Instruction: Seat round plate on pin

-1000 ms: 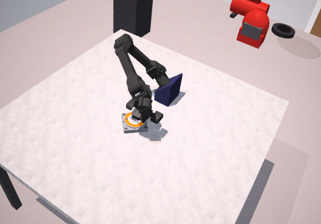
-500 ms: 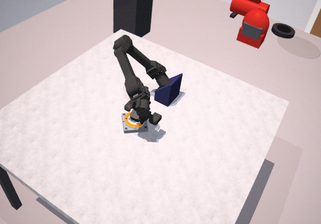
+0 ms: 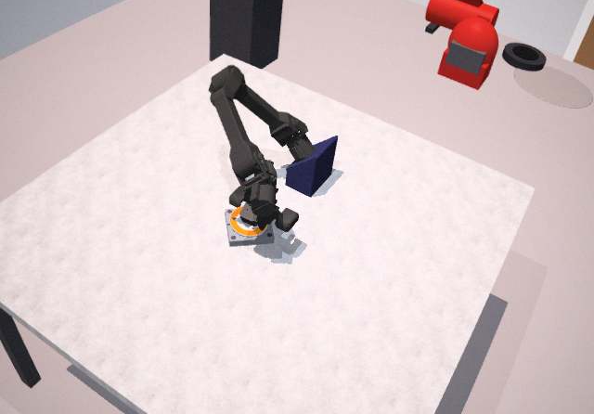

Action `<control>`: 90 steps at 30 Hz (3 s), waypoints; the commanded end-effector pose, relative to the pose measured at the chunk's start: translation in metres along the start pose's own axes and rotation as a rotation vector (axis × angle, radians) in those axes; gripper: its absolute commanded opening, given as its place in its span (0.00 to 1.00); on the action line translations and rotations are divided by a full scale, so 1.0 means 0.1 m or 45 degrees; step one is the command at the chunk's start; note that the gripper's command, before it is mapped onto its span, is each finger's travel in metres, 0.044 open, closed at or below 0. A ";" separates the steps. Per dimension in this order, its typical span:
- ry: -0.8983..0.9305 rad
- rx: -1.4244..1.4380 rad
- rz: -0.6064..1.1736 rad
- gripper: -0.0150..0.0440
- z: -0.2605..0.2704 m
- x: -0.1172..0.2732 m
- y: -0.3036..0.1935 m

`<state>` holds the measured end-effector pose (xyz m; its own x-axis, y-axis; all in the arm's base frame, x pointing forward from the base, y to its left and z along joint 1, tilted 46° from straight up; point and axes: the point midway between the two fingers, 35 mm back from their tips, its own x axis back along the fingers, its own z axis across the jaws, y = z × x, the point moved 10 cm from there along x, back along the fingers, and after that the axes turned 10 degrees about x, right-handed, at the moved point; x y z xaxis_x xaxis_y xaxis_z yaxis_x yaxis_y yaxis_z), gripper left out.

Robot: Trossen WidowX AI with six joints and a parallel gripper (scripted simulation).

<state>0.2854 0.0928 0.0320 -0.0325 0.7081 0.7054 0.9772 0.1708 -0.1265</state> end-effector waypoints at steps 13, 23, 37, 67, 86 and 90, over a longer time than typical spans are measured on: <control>-0.009 -0.030 -0.013 0.25 -0.11 -0.02 0.12; -0.010 -0.030 -0.013 0.25 -0.20 -0.02 0.20; -0.010 -0.030 -0.013 0.25 -0.34 0.00 0.26; -0.012 -0.030 -0.013 0.25 -0.61 0.03 0.25; -0.013 -0.030 -0.012 0.25 -0.76 0.04 0.17; -0.013 -0.030 -0.012 0.25 -0.79 0.04 0.16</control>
<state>0.3197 0.0494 0.0874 -0.0557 0.7080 0.7040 0.9818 0.1672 -0.0905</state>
